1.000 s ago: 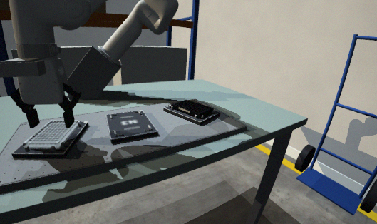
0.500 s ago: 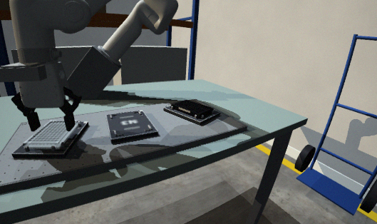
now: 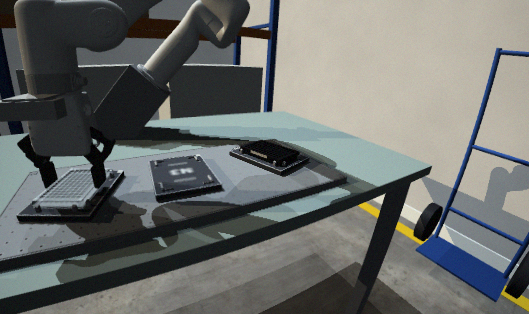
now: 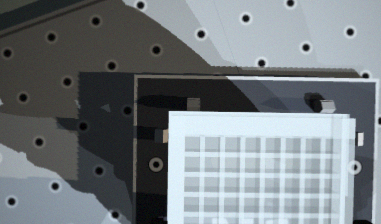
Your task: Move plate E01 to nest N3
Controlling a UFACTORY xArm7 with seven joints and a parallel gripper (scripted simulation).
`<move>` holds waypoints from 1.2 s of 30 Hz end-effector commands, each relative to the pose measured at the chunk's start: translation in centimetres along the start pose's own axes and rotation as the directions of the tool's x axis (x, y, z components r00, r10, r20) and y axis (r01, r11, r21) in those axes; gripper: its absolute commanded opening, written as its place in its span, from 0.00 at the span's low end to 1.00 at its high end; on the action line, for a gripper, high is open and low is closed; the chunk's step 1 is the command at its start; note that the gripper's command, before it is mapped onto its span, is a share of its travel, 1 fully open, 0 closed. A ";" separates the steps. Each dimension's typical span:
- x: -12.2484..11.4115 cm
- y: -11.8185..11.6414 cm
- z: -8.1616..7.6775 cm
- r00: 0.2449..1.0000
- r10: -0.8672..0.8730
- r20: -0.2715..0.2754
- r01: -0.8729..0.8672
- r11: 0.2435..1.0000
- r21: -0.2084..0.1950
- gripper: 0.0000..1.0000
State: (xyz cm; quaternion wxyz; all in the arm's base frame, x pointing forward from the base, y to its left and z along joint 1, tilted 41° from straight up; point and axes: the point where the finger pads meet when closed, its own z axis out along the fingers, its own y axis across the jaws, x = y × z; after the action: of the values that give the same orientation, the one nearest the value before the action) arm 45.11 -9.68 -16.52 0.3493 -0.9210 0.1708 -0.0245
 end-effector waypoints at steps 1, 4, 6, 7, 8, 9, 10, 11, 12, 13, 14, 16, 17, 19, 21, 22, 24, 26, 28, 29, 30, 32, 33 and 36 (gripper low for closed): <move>0.2 0.1 -0.2 1.000 0.000 -0.004 0.000 1.000 -0.003 1.00; 0.2 0.1 -0.2 1.000 0.000 -0.004 0.000 1.000 -0.003 1.00; 0.2 0.1 -0.2 1.000 0.000 -0.004 0.000 1.000 -0.003 1.00; 0.2 0.1 -0.2 1.000 0.000 -0.004 0.000 1.000 -0.003 1.00; 0.2 0.1 -0.2 1.000 0.000 -0.004 0.000 1.000 -0.003 1.00; 0.2 0.1 -0.2 1.000 0.000 -0.004 0.000 1.000 -0.003 1.00; 0.2 0.1 -0.2 1.000 0.000 -0.004 0.000 1.000 -0.003 1.00; 0.2 0.1 -0.2 1.000 0.000 -0.004 0.000 1.000 -0.003 1.00; 0.2 0.1 -0.2 1.000 0.000 -0.004 0.000 1.000 -0.003 1.00; 0.2 0.1 -0.2 1.000 0.000 -0.004 0.000 1.000 -0.003 1.00; 0.2 0.1 -0.2 1.000 0.000 -0.004 0.000 1.000 -0.003 1.00; 0.2 0.1 -0.2 1.000 0.000 -0.004 0.000 1.000 -0.003 0.00; 0.2 0.1 -0.2 1.000 0.000 -0.004 0.000 1.000 -0.003 0.00; 0.2 0.1 -0.2 1.000 0.000 -0.004 0.000 1.000 -0.003 0.00; 0.2 0.1 -0.2 1.000 0.000 -0.004 0.000 1.000 -0.003 0.00; 0.2 0.1 -0.2 1.000 0.000 -0.004 0.000 1.000 -0.003 0.00; 0.2 0.1 -0.2 1.000 0.000 -0.004 0.000 1.000 -0.003 0.00; 0.2 0.1 -0.2 1.000 0.000 -0.004 0.000 1.000 -0.003 0.00; 0.2 0.1 -0.2 1.000 0.000 -0.004 0.000 1.000 -0.003 0.00; 0.2 0.1 -0.2 1.000 0.000 -0.004 0.000 1.000 -0.003 0.00; 0.2 0.1 -0.2 1.000 0.000 -0.004 0.000 1.000 -0.003 0.00; 0.2 0.1 -0.2 1.000 0.000 -0.004 0.000 1.000 -0.003 0.00; 0.2 0.1 -0.2 1.000 0.000 -0.004 0.000 1.000 -0.003 0.00; 0.2 0.1 -0.2 1.000 0.000 -0.004 0.000 1.000 -0.003 0.00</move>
State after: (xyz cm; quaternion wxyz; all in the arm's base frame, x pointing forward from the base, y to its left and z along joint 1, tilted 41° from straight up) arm 45.11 -9.68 -16.52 0.3493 -0.9210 0.1708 -0.0245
